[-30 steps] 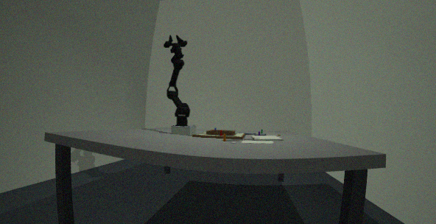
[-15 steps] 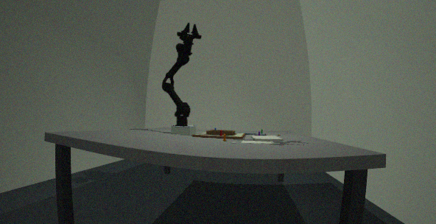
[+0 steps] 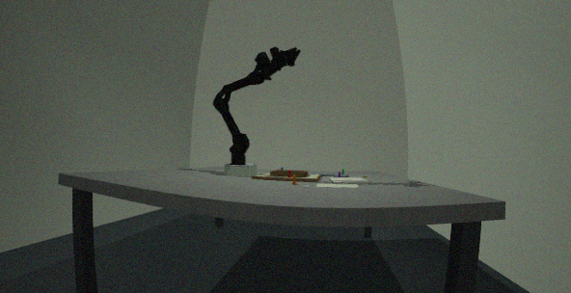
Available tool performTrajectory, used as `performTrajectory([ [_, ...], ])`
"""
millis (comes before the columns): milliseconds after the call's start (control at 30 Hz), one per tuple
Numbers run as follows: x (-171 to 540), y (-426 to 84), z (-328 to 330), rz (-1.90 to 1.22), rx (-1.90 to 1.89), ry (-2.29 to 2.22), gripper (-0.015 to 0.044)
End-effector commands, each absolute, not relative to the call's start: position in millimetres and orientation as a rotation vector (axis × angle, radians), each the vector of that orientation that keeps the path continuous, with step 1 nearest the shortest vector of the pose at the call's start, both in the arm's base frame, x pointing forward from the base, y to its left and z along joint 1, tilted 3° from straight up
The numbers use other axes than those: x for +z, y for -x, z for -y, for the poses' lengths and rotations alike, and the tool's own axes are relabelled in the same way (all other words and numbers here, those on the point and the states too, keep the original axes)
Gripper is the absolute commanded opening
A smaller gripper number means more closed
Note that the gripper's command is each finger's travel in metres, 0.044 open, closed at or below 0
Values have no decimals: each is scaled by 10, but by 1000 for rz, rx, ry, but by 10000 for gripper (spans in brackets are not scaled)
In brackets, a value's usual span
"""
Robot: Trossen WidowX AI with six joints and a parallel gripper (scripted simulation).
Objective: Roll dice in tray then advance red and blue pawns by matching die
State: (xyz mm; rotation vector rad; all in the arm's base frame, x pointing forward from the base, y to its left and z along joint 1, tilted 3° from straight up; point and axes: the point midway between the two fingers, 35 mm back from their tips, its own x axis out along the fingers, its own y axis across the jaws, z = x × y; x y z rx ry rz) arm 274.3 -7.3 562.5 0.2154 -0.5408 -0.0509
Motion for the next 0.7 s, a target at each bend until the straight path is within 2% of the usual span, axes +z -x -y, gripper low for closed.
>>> performTrajectory([
  [0, 5135, -3205, -318, 329, 55, -234, 275],
  [333, 3935, -3681, -1366, -121, 270, -176, 275],
  [667, 2624, -3447, -2354, -572, 457, -34, 275],
])
